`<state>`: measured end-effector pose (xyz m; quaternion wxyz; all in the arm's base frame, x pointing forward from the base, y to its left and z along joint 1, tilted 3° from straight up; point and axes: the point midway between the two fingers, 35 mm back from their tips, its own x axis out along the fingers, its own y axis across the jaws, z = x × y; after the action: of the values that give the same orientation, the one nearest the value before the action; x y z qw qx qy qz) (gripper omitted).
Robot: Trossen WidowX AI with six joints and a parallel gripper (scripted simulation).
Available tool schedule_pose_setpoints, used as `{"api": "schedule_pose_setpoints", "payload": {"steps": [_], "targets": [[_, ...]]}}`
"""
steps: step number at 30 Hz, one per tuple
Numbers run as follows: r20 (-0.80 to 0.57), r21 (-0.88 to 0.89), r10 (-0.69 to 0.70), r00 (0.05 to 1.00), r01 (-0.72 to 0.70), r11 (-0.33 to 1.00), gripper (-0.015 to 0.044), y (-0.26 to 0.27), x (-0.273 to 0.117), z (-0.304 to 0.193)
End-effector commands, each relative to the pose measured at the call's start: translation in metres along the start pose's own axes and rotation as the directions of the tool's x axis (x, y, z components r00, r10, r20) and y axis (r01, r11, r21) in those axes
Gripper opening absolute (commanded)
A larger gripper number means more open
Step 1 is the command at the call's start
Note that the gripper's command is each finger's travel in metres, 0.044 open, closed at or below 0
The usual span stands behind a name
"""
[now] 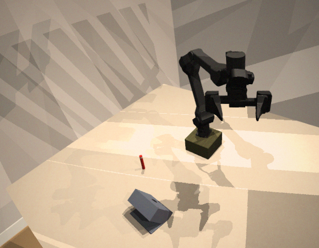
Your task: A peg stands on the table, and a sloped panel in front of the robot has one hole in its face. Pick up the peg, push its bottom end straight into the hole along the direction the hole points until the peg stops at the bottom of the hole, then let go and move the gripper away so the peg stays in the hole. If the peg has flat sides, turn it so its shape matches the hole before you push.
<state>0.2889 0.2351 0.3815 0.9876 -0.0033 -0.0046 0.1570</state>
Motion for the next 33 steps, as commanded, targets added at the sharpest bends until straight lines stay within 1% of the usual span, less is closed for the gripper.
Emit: {"api": "schedule_pose_setpoints", "payload": {"steps": [1, 18, 33], "targets": [[-0.031, 0.047, -0.029, 0.999, 0.031, 0.998, 0.0440, -0.012, 0.010, -0.005], [-0.200, 0.190, -0.163, 0.966, 0.201, 0.961, 0.0440, -0.073, 0.042, -0.050], [-0.362, 0.321, -0.266, 0.893, 0.388, 0.864, 0.0440, -0.134, 0.055, -0.094]]}}
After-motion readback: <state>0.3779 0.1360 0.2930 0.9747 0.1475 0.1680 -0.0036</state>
